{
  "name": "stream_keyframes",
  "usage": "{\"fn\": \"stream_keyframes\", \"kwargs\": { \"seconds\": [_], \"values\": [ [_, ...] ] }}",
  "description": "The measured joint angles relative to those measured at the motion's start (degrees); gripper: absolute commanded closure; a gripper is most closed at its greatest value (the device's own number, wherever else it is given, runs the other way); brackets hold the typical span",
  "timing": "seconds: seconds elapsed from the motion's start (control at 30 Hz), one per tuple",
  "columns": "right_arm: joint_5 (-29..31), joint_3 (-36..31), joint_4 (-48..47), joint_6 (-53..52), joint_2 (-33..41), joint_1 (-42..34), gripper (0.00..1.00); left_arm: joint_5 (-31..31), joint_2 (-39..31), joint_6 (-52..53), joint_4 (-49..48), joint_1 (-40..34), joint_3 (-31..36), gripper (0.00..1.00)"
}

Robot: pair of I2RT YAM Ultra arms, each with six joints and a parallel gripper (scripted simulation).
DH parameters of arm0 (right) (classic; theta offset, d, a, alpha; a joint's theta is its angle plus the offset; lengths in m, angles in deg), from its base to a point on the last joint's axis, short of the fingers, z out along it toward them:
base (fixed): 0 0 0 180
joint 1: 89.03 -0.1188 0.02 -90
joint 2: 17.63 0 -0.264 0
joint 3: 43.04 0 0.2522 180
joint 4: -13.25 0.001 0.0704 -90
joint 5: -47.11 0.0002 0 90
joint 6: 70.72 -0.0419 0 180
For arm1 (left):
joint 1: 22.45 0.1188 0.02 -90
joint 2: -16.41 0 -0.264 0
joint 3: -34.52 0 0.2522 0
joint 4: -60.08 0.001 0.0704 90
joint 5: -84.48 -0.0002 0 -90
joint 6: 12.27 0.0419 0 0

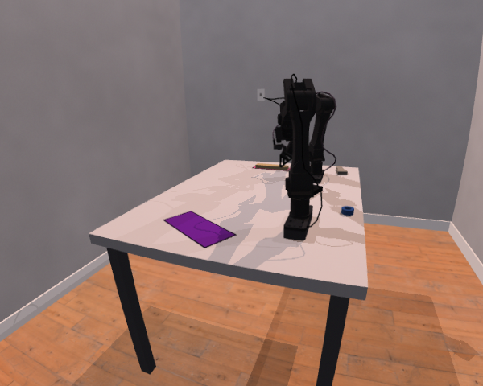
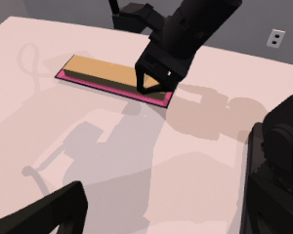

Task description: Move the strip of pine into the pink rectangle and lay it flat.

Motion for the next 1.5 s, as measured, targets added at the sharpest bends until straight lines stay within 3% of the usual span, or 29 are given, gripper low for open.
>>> {"fn": "stream_keyframes", "kwargs": {
  "seconds": [0.37,0.47,0.87,1.5],
  "values": [
    [-0.2,0.0,1.9,0.0,4.0,-0.1,0.32,0.0,0.0,0.0,0.0,0.0,0.0,0.28],
    [-0.4,0.0,3.5,0.4,5.5,0.4,0.0,0.0,0.0,0.0,0.0,0.0,0.0,0.28],
    [-1.7,4.6,14.9,4.1,12.4,5.1,0.0,0.0,0.0,0.0,0.0,0.0,0.0,0.28],
    [-2.4,4.8,19.9,7.0,12.4,6.6,0.0,0.0,0.0,0.0,0.0,0.0,0.0,0.28]
  ]
}}
